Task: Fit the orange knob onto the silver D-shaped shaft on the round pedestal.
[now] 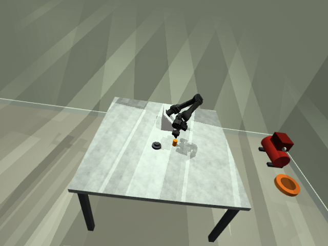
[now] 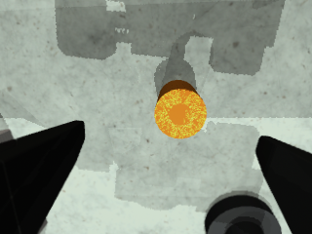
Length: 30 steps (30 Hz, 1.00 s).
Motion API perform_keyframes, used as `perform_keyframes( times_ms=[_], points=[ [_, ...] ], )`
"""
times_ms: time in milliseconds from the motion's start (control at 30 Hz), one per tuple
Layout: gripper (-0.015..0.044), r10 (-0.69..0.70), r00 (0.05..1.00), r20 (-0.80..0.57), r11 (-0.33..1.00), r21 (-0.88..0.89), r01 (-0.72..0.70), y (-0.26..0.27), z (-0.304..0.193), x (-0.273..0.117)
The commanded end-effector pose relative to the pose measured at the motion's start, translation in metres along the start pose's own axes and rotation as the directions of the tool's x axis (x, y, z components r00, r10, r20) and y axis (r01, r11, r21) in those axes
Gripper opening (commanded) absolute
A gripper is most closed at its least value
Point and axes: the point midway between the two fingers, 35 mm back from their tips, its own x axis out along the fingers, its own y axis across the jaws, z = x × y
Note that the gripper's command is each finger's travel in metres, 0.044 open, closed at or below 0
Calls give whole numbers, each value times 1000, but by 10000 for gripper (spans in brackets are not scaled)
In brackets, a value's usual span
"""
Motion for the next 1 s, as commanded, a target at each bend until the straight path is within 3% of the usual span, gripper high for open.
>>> perform_keyframes(
  times_ms=[0,267,367,467,600,733,833,967],
  points=[
    [440,-53,993,-108,998,31,56,-6,0,-8],
    [440,-53,993,-108,997,46,58,-6,0,-8],
    [440,-53,993,-108,961,266,80,-6,0,-8],
    [440,-53,993,-108,841,531,102,-6,0,-8],
    [440,-53,993,-108,573,811,119,-6,0,-8],
    [440,-53,993,-108,219,969,117,-6,1,-8],
    [440,-53,993,-108,-71,992,104,-7,2,-8],
    [440,-53,993,-108,-444,893,73,-7,2,-8]
  ],
)
